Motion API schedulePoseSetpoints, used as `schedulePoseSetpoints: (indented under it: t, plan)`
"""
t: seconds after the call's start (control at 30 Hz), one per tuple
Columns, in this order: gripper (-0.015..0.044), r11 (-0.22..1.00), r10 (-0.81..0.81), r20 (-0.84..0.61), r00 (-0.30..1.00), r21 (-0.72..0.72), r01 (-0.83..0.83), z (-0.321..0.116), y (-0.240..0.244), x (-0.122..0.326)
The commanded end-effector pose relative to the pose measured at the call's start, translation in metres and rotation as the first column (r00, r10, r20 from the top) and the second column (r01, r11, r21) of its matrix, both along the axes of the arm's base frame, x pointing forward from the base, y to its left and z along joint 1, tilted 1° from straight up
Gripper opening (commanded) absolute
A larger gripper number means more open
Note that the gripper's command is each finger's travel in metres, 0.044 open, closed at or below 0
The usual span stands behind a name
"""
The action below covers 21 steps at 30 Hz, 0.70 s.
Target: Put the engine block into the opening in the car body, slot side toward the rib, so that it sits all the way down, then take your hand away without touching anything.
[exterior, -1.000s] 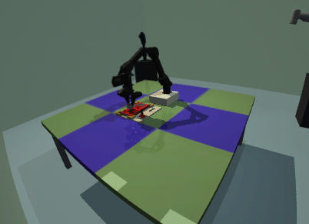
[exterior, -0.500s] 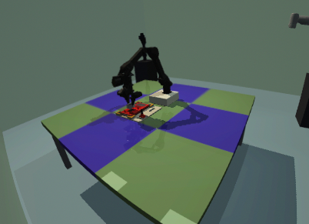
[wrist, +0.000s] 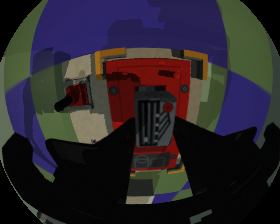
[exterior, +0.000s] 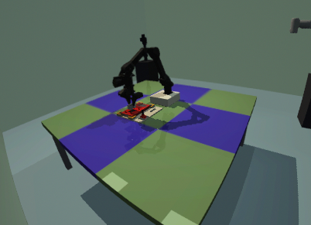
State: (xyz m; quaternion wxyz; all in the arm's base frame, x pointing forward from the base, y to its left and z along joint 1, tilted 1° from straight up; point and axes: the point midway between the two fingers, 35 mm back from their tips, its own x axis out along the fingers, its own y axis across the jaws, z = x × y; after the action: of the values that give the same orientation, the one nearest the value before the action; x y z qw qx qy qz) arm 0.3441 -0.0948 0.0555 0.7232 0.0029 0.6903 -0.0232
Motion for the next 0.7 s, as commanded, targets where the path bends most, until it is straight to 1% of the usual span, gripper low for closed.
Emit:
schedulePoseSetpoints:
  t: [0.0, 0.67]
  plan:
    - [0.0158, 1.0, 0.021, 0.002, 1.0, 0.001, -0.021, -0.0005, 0.0005, 0.0002]
    - [0.0158, 1.0, 0.012, 0.002, 1.0, 0.002, -0.012, -0.001, 0.0005, 0.0005]
